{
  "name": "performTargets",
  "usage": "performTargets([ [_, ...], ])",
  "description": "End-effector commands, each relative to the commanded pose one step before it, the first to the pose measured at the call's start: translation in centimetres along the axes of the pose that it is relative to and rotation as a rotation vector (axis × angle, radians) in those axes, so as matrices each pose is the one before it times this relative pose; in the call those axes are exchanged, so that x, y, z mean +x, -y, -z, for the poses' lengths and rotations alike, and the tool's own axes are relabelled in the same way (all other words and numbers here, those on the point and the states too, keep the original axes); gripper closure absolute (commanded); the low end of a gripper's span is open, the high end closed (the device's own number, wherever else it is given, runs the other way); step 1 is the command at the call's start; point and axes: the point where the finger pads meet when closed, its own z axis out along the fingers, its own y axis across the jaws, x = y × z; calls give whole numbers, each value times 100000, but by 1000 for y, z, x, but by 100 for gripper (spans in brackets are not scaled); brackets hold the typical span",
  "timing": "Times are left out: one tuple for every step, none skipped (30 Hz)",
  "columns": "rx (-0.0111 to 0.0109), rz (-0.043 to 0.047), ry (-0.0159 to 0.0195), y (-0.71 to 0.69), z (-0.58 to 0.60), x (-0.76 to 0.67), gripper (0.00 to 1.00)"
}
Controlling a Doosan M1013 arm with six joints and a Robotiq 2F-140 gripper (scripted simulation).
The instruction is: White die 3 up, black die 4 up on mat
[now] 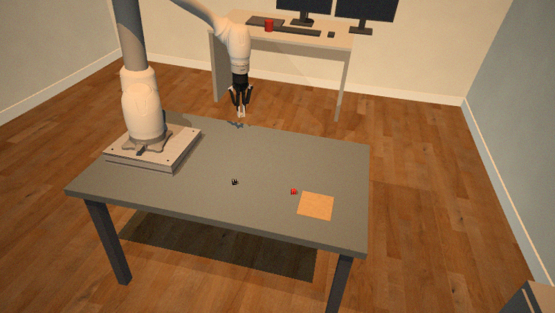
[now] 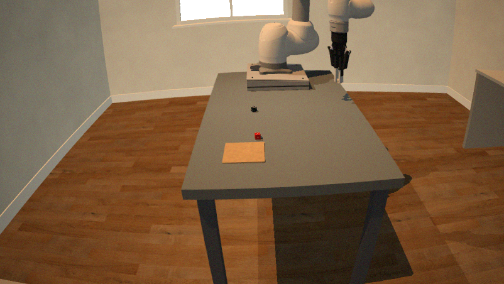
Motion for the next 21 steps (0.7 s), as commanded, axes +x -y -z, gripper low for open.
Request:
performTargets([
  [-300,-561,166,-252,432,-166,82],
  [0,0,0,0,0,0,82],
  [0,0,0,0,0,0,82],
  [0,0,0,0,0,0,82],
  [0,0,0,0,0,0,82],
  [0,35,0,0,0,0,82],
  [0,234,0,-1,-1,0,82],
  [0,604,0,-3,-3,1,82],
  [0,1114,0,-5,-5,2,82],
  [0,1735,0,-8,-8,3,82],
  [0,2441,0,-11,-11,5,82],
  [0,3207,1,-15,-15,6,82],
  [0,4010,1,-19,-18,7,82],
  [0,0,0,0,0,0,82],
  [0,0,0,0,0,0,82],
  [0,4827,1,-23,-22,7,82],
  [0,5640,1,-27,-26,7,82],
  [0,6431,1,-32,-29,6,82],
  [0,5050,1,-25,-23,3,82],
  [0,2132,0,-11,-10,1,82],
  [0,5909,1,-30,-27,2,82],
])
